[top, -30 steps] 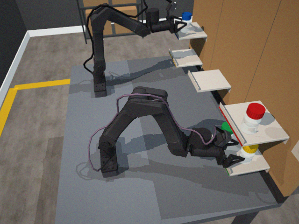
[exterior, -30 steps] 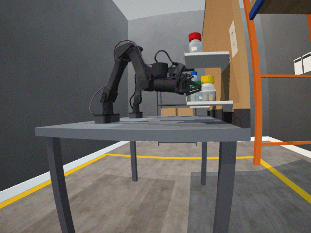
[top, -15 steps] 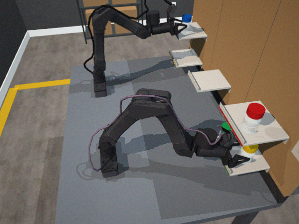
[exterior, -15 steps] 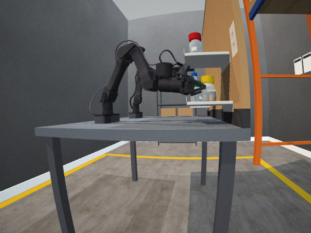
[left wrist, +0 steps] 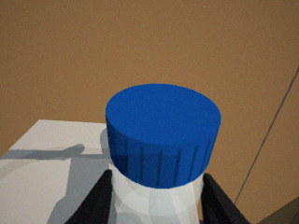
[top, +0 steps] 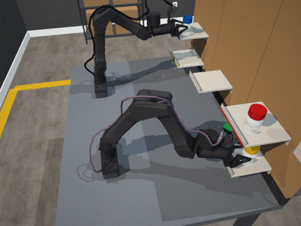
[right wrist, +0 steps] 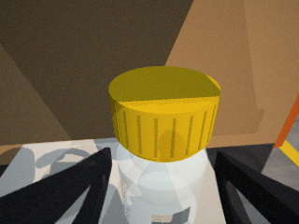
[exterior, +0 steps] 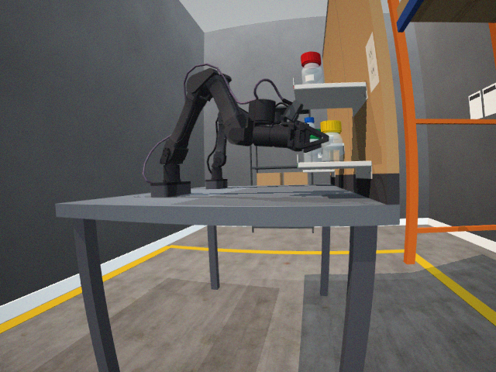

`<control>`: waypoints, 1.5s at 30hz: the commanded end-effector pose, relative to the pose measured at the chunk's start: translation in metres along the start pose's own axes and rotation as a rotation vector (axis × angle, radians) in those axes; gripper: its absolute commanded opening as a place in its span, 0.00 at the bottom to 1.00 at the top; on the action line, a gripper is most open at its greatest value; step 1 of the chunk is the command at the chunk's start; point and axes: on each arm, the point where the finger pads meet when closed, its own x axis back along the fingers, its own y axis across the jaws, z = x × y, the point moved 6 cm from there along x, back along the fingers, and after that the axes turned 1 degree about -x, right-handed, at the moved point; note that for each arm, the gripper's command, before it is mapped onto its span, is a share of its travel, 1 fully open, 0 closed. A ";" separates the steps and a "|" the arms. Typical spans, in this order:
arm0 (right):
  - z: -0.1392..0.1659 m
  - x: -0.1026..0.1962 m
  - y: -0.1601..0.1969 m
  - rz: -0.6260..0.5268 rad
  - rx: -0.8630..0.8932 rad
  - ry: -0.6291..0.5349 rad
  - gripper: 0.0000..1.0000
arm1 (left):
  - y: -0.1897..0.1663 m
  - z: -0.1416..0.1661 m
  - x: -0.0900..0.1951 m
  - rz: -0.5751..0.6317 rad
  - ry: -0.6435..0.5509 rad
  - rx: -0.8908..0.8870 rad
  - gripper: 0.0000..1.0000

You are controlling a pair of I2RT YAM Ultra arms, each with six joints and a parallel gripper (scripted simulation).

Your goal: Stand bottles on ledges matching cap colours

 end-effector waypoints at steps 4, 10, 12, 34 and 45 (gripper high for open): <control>-0.021 -0.002 0.001 0.003 0.007 -0.058 0.64 | 0.006 -0.012 0.002 -0.010 -0.046 -0.013 0.49; -0.021 -0.001 0.001 0.004 0.008 -0.058 0.55 | 0.006 -0.012 0.002 -0.010 -0.046 -0.013 0.60; -0.021 -0.001 0.001 0.004 0.008 -0.058 0.53 | 0.006 -0.015 0.005 -0.011 -0.060 -0.014 0.68; -0.009 0.006 -0.009 0.034 -0.004 -0.019 0.49 | 0.006 -0.004 0.089 -0.006 -0.017 0.009 0.68; 0.008 0.022 -0.023 0.091 -0.014 0.039 0.49 | 0.000 -0.010 0.111 -0.002 -0.043 -0.013 0.68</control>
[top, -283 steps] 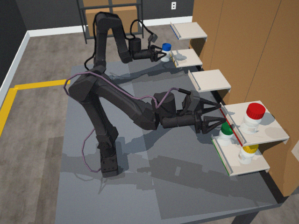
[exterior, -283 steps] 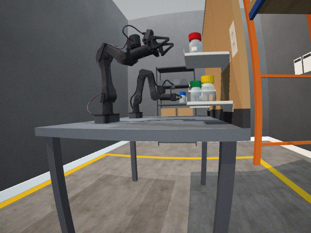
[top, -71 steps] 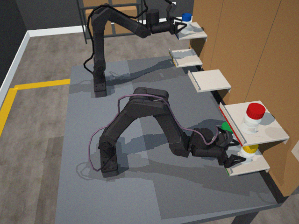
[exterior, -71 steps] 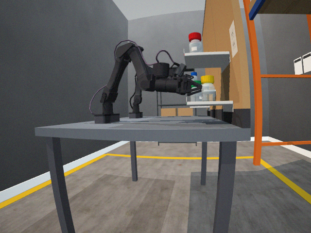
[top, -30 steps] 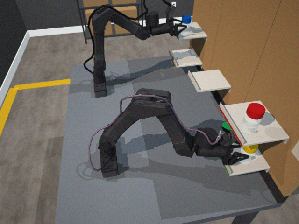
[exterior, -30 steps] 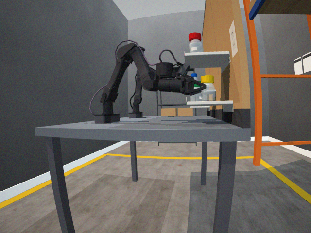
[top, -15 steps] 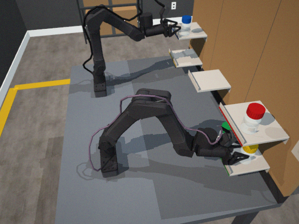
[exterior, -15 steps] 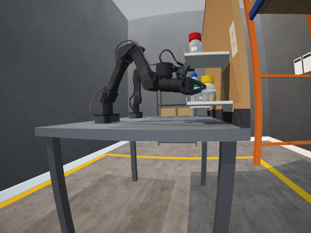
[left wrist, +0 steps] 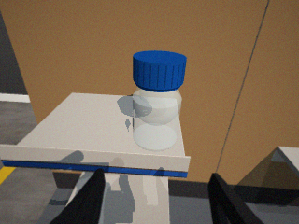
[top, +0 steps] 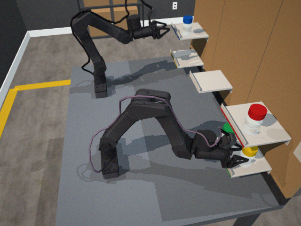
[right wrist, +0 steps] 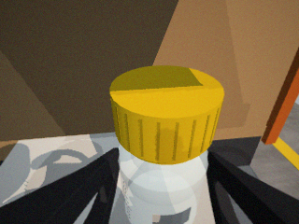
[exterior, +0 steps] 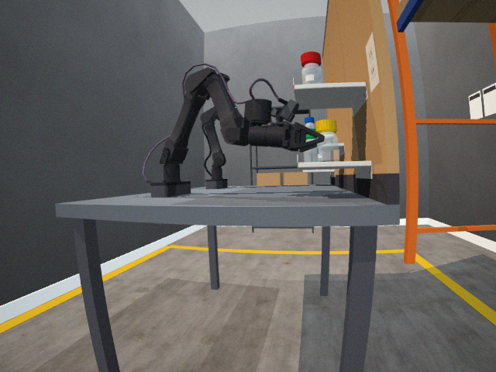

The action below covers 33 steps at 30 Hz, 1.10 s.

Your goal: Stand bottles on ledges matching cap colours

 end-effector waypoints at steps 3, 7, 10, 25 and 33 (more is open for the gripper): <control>0.009 0.018 -0.016 0.062 -0.009 0.041 0.49 | -0.002 -0.005 0.002 0.005 -0.005 -0.011 0.68; 0.010 0.023 -0.017 0.060 -0.008 0.040 0.49 | -0.002 -0.005 0.002 0.005 -0.005 -0.011 0.68; 0.007 0.030 -0.015 0.045 -0.002 0.024 0.49 | -0.002 -0.005 0.002 0.005 -0.005 -0.011 0.68; -0.009 0.043 0.002 -0.035 0.014 -0.048 0.49 | -0.001 -0.005 0.002 0.002 -0.005 -0.004 0.68; -0.009 0.043 0.002 -0.035 0.014 -0.048 0.49 | 0.021 0.026 0.028 0.028 0.059 -0.037 1.00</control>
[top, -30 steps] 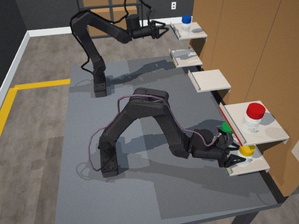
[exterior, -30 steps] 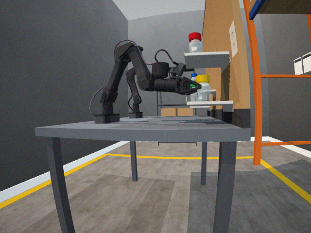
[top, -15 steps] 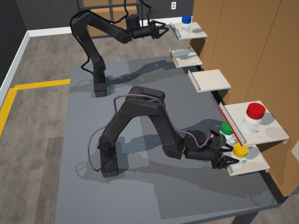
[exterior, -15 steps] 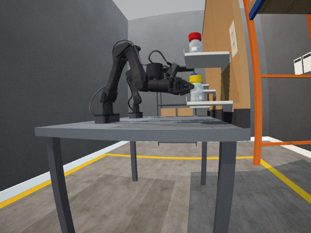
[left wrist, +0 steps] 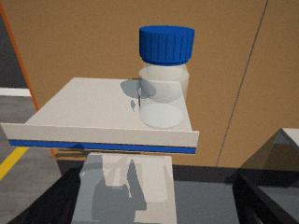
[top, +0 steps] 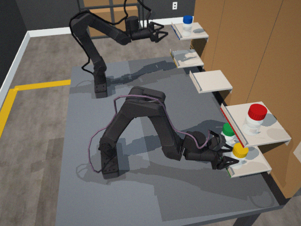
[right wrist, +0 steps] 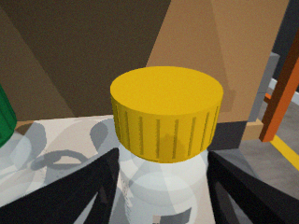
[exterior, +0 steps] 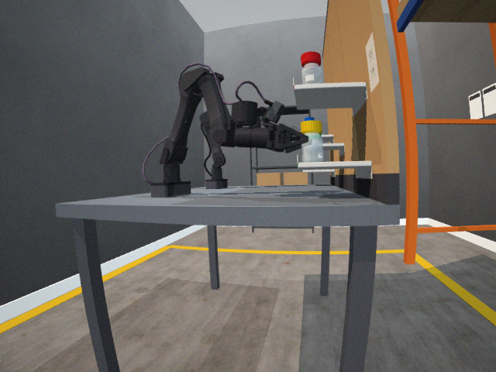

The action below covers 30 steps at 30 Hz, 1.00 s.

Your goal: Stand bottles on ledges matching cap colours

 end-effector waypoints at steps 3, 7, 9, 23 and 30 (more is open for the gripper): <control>-0.012 0.001 0.003 -0.019 0.009 -0.032 0.49 | 0.028 0.029 0.030 -0.016 0.062 -0.033 1.00; -0.012 0.001 0.003 -0.019 0.009 -0.032 0.49 | 0.041 0.041 0.040 -0.040 0.082 -0.040 1.00; -0.012 0.001 0.003 -0.019 0.009 -0.032 0.49 | 0.047 0.049 0.043 -0.051 0.102 -0.038 1.00; -0.012 0.001 0.003 -0.019 0.009 -0.032 0.49 | 0.060 0.063 0.052 -0.096 0.141 -0.021 1.00; -0.017 0.002 0.004 -0.028 0.008 -0.029 0.49 | 0.059 0.060 0.049 -0.090 0.134 -0.024 1.00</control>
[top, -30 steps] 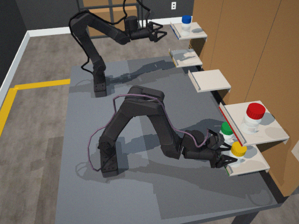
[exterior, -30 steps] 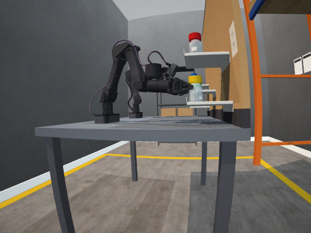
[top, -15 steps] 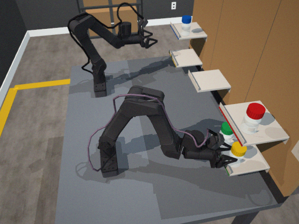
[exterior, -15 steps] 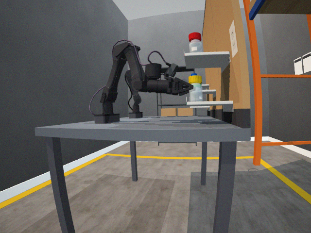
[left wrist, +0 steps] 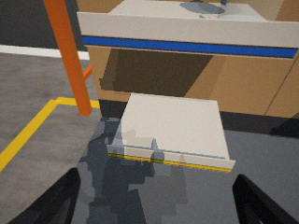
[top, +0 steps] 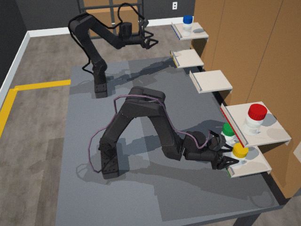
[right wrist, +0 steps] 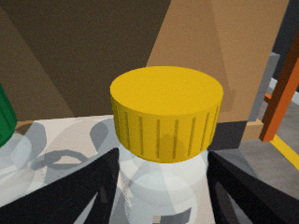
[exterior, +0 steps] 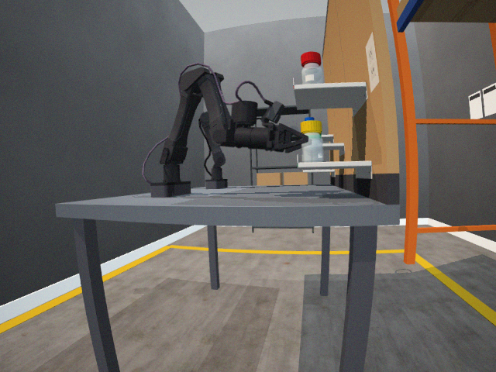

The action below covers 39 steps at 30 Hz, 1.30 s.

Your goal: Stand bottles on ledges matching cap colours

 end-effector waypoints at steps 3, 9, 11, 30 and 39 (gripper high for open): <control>-0.038 0.003 0.004 -0.027 0.011 -0.041 0.49 | 0.000 -0.008 0.002 0.002 -0.027 -0.018 1.00; -0.077 0.009 0.002 -0.023 0.012 -0.041 0.49 | 0.000 -0.008 0.002 0.002 -0.027 -0.018 1.00; -0.080 0.010 0.002 -0.022 0.012 -0.041 0.49 | 0.000 -0.008 0.002 0.002 -0.027 -0.018 1.00; -0.071 0.018 0.001 -0.018 0.007 -0.023 0.49 | 0.000 -0.008 0.002 0.002 -0.027 -0.018 1.00; -0.070 0.030 0.000 -0.015 0.011 -0.029 0.49 | 0.000 -0.008 0.002 0.002 -0.027 -0.018 1.00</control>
